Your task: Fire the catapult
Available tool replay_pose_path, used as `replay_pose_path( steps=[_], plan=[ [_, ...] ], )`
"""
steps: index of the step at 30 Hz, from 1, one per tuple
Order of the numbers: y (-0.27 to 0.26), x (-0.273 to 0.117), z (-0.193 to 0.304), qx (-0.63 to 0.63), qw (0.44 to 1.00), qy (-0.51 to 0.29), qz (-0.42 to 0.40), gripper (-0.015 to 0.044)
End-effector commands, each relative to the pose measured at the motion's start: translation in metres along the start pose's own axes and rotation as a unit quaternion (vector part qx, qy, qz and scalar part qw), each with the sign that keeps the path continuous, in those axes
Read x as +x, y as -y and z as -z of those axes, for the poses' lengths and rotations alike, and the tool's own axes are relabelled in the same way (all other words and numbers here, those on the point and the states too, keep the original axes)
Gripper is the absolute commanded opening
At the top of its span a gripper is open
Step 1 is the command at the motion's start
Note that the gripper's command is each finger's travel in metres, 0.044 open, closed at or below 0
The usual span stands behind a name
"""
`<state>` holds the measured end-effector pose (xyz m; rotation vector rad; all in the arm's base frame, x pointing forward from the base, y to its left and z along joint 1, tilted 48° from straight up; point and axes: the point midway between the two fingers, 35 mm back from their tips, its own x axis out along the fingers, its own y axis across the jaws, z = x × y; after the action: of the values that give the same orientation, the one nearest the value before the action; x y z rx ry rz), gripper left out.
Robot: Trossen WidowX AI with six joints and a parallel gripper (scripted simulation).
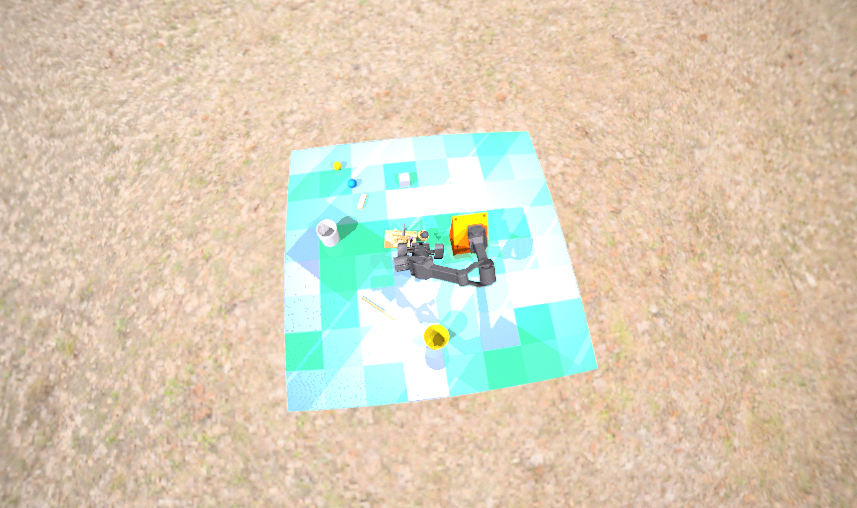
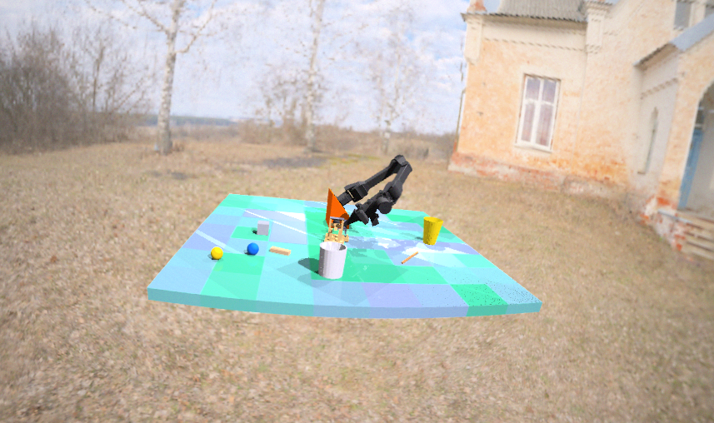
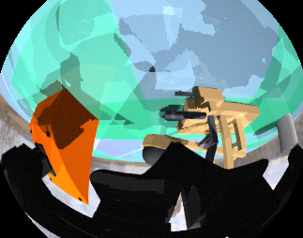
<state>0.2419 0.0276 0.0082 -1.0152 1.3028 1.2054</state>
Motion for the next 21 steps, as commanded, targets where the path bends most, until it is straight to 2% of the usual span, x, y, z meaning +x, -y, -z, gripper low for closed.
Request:
replay_pose_path(
  steps=[1,21],
  plan=[
    [-0.003,0.006,-0.004,0.002,1.0,0.001,-0.005,0.0],
    [-0.009,0.038,-0.035,0.002,1.0,0.002,-0.006,0.0]
  ],
)
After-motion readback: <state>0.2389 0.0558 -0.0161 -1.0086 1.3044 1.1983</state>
